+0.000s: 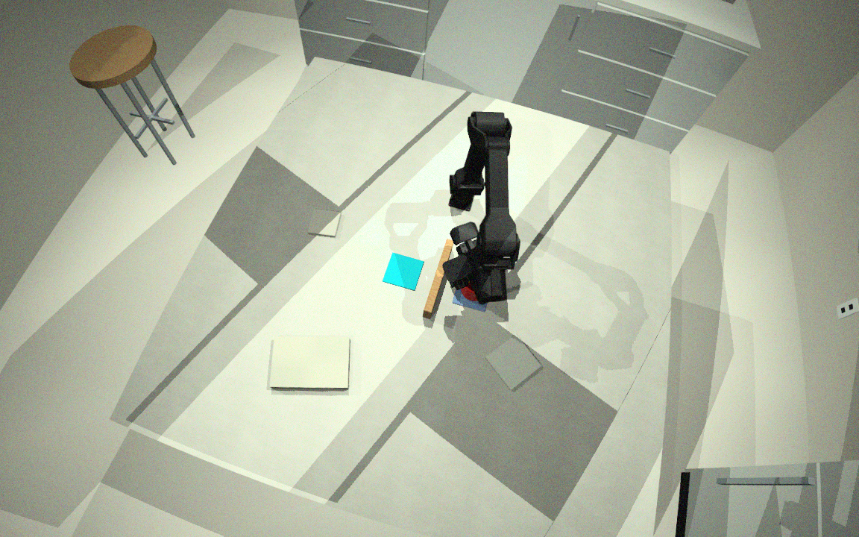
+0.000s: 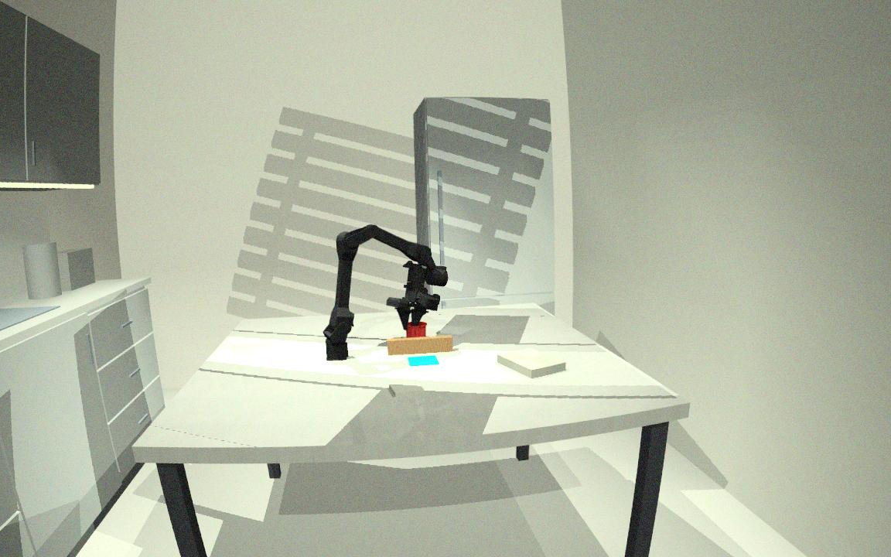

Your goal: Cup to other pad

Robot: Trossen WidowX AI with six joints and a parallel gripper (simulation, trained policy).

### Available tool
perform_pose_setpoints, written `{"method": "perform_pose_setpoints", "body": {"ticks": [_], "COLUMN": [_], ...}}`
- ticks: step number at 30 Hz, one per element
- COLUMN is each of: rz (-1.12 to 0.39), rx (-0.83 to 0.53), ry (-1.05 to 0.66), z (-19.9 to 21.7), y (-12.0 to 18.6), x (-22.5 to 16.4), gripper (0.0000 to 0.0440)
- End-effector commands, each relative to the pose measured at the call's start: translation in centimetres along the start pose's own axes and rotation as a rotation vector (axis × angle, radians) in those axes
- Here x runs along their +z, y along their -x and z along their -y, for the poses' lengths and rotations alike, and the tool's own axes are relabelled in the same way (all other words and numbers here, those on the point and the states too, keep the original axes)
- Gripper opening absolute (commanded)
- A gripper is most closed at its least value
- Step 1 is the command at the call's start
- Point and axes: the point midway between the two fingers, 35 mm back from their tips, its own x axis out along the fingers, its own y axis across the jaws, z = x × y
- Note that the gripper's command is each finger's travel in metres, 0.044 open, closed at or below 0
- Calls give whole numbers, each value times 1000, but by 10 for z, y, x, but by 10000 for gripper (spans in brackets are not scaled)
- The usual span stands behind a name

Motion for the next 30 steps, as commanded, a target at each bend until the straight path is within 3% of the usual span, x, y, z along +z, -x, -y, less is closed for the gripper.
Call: {"method": "perform_pose_setpoints", "body": {"ticks": [1, 7, 14, 30], "rz": [0, -6, 9, 17], "rx": [-22, -31, -16, 49], "ry": [26, 74, 129, 93], "z": [1, -1, -1, 7], "y": [-15, -36, -44, -17], "x": [-2, -4, -2, 2], "gripper": [176, 169, 19, 0]}}
